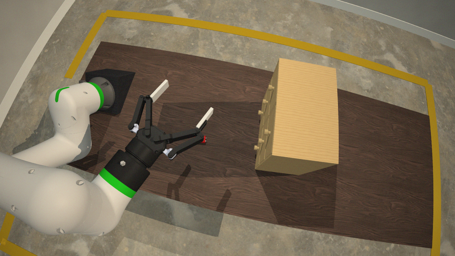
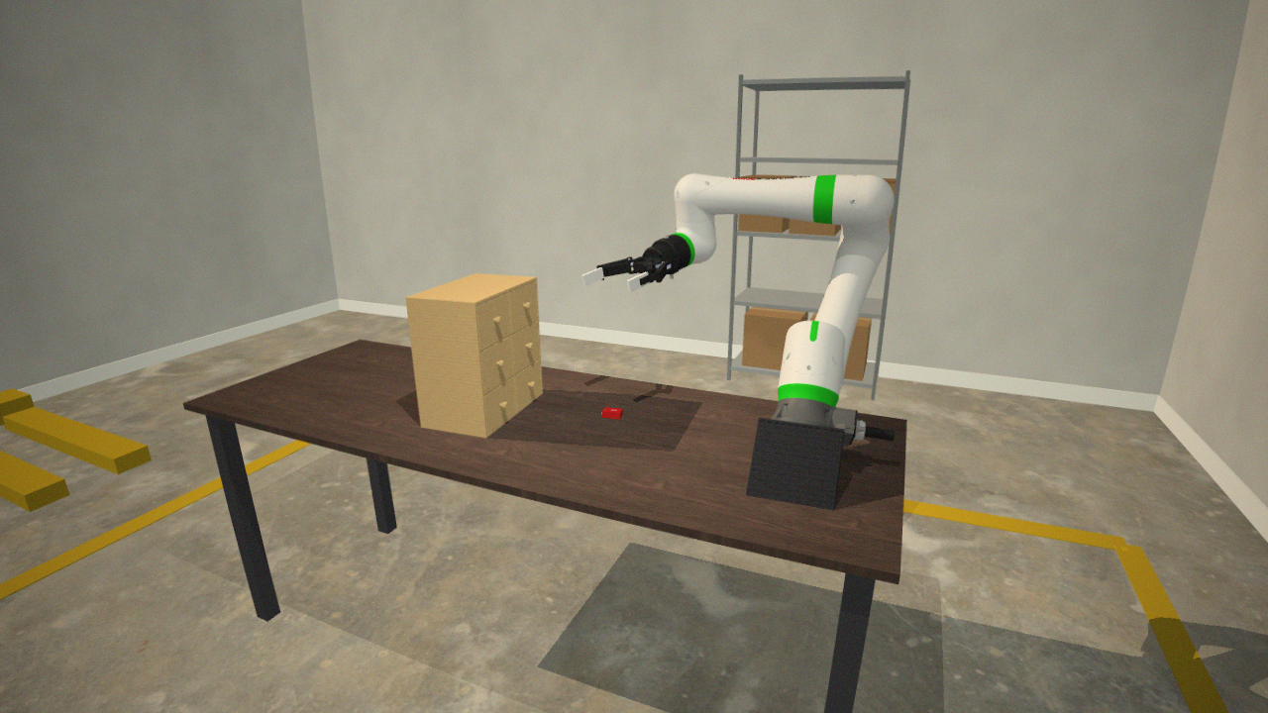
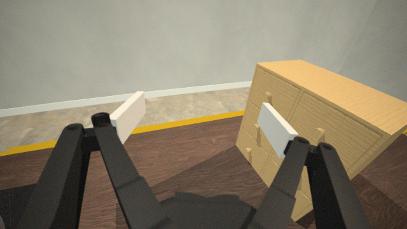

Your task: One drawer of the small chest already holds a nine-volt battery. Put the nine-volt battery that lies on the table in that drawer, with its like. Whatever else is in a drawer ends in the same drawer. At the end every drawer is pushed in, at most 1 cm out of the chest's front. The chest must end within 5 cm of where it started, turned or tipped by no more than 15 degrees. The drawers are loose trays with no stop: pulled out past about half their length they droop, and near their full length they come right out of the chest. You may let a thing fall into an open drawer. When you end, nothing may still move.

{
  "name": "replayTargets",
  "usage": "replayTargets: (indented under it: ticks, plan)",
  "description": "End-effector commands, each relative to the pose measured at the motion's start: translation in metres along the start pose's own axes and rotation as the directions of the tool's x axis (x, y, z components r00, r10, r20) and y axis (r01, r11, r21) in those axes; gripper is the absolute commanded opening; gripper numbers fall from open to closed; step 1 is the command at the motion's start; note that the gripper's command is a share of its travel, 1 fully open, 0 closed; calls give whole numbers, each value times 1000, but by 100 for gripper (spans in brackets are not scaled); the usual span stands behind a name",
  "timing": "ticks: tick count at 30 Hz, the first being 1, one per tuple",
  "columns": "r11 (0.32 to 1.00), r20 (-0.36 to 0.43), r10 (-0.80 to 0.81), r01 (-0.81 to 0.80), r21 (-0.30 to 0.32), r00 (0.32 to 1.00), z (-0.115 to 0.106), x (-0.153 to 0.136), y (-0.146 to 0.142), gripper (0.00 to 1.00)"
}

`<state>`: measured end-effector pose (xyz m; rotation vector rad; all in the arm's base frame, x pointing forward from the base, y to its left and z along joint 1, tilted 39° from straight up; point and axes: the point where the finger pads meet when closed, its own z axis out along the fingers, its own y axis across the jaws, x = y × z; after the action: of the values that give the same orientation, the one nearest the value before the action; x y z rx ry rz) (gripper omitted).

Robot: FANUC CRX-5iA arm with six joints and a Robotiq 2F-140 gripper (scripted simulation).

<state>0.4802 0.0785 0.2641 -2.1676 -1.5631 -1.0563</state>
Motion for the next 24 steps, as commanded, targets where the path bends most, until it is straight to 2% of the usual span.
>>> replayTargets:
  ticks: [1, 4, 6, 8, 10, 12, 13, 14, 15, 20, 24]
  plan:
    - [983, 203, -64, 27, 181, 977, 14, -33, -35, 100]
    - [972, 326, -110, 34, 231, 939, 1, -47, -34, 100]
    - [967, 405, -140, 38, 250, 903, -12, -37, -21, 100]
    - [963, 483, -168, 39, 265, 859, -24, -14, -7, 100]
    - [953, 551, -201, 31, 301, 810, -24, -14, -7, 100]
    - [953, 551, -201, 31, 301, 810, -24, -14, -7, 100]
    - [947, 641, -243, 34, 320, 728, -29, 0, -2, 100]
    - [948, 668, -251, 39, 315, 700, -33, 13, 3, 100]
    - [946, 693, -264, 40, 321, 671, -33, 13, 3, 100]
    - [946, 811, -304, 59, 318, 499, -41, 48, 9, 100]
    - [946, 884, -322, 74, 317, 338, -42, 52, 9, 100]
